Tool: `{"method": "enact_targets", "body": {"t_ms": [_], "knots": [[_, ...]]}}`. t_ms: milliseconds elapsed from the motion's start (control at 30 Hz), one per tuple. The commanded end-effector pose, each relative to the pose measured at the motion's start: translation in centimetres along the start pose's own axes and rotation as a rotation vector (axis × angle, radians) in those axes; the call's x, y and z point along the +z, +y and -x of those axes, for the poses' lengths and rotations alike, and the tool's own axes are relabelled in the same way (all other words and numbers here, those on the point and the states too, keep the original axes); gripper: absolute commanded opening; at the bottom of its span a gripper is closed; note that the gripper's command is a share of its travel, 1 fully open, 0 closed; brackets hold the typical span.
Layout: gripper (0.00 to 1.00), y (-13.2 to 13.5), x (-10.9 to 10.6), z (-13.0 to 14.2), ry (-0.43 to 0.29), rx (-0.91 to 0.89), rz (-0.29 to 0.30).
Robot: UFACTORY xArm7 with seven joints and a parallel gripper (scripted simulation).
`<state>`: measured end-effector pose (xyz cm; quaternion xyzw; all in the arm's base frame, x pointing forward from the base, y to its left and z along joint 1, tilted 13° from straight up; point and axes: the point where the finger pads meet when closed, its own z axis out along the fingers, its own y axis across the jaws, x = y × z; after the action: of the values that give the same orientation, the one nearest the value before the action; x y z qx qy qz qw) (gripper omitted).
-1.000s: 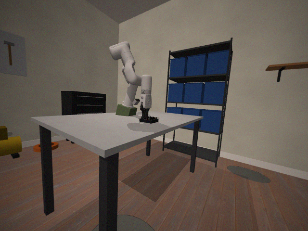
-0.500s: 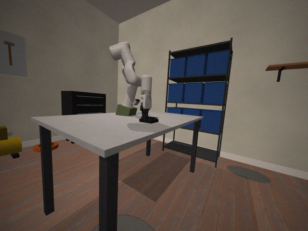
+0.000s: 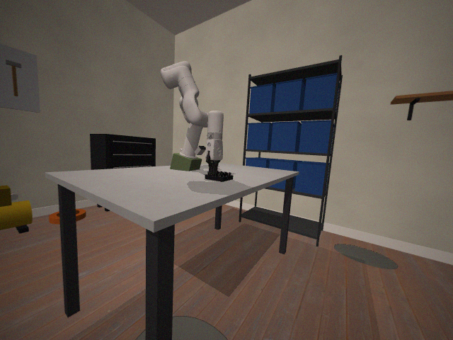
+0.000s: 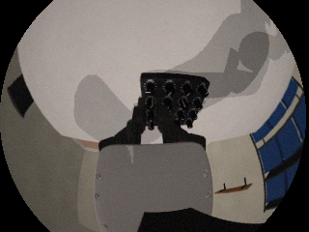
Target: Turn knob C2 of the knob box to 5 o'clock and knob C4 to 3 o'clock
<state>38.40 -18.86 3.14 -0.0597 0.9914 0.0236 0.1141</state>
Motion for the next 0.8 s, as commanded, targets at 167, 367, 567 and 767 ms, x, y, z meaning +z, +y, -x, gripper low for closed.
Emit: {"method": "enact_targets", "body": {"t_ms": [167,367,567,767], "knots": [[0.19,-0.07,-0.07,0.08,-0.002,0.0,-0.002],[0.19,-0.07,-0.07,0.08,-0.002,0.0,-0.002],[0.08,-0.07,-0.07,0.08,-0.002,0.0,-0.002],[0.08,-0.07,-0.07,0.08,-0.002,0.0,-0.002]]}}
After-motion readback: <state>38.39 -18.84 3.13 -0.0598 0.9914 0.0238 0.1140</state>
